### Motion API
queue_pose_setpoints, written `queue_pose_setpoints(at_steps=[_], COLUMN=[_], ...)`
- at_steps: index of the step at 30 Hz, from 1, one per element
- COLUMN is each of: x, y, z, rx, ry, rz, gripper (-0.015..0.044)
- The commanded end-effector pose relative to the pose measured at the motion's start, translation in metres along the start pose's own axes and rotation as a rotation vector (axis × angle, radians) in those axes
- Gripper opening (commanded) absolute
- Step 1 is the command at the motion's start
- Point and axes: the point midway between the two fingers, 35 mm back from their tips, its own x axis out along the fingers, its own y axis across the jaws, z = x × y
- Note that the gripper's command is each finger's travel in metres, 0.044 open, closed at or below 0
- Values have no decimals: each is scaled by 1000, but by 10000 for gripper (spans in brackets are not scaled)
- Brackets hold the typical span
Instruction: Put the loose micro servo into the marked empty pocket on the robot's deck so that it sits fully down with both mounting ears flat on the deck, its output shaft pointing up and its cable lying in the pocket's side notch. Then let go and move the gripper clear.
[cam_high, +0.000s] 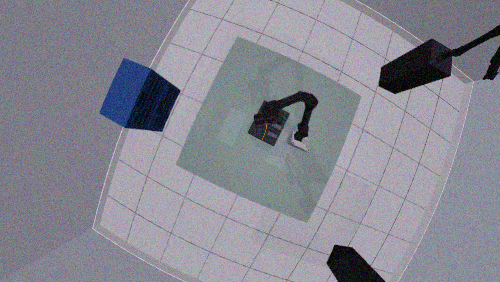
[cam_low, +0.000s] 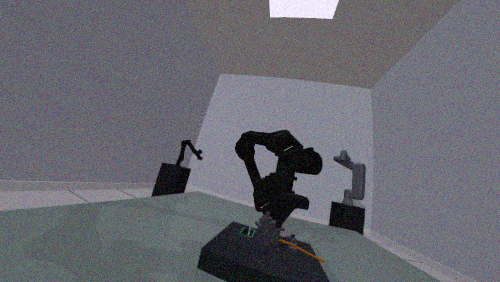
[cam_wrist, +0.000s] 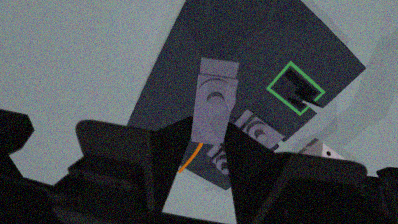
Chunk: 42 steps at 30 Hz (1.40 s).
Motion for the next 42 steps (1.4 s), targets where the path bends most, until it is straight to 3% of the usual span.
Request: queue_pose_setpoints(at_steps=[1, 9, 23, 29, 42], x=[-3, -3, -2, -2, -2], y=[1, 5, -32, -34, -34], z=[0, 0, 74, 77, 77], rx=[9, 9, 9, 3, -379], ry=[6, 6, 3, 3, 2], rz=[7, 7, 5, 5, 6], gripper=[0, 0, 0, 0, 0])
